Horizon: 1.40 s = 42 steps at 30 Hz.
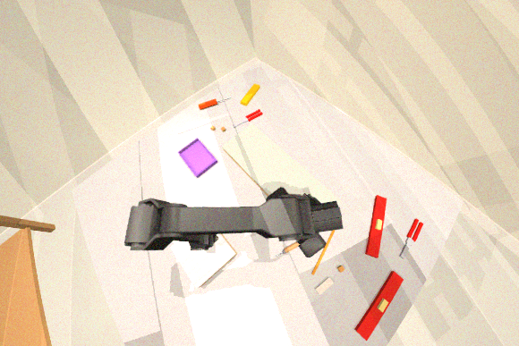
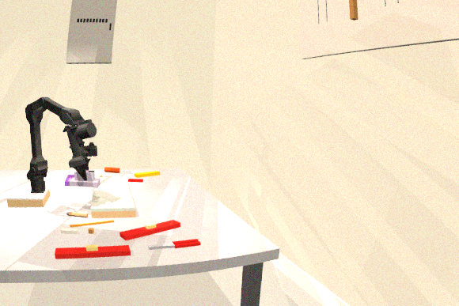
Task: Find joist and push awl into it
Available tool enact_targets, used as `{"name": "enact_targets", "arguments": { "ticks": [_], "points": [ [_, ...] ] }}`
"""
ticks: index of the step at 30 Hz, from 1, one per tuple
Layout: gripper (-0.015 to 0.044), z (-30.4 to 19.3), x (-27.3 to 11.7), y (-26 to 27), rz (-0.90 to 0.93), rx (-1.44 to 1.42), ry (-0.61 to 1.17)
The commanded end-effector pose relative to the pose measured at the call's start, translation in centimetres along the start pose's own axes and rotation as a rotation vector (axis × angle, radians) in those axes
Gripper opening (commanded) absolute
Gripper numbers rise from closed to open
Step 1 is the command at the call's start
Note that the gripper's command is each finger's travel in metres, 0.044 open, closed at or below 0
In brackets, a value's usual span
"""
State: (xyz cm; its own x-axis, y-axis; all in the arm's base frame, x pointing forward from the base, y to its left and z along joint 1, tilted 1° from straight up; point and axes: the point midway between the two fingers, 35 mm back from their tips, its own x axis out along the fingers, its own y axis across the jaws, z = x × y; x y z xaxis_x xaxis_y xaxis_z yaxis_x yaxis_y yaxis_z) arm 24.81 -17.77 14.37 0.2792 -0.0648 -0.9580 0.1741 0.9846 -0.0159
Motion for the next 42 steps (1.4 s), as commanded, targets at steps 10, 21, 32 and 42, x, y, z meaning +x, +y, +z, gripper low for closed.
{"name": "enact_targets", "arguments": {
  "ticks": [10,21,32,42],
  "points": [
    [0.0000,6.0,0.6,-0.5,0.014,-0.089,-0.022],
    [0.0000,9.9,2.1,-0.3,0.030,-0.148,-0.025],
    [0.0000,9.9,2.3,-0.3,0.030,-0.148,-0.025],
    [0.0000,9.6,3.8,-0.4,0.030,-0.148,-0.025]
  ]
}}
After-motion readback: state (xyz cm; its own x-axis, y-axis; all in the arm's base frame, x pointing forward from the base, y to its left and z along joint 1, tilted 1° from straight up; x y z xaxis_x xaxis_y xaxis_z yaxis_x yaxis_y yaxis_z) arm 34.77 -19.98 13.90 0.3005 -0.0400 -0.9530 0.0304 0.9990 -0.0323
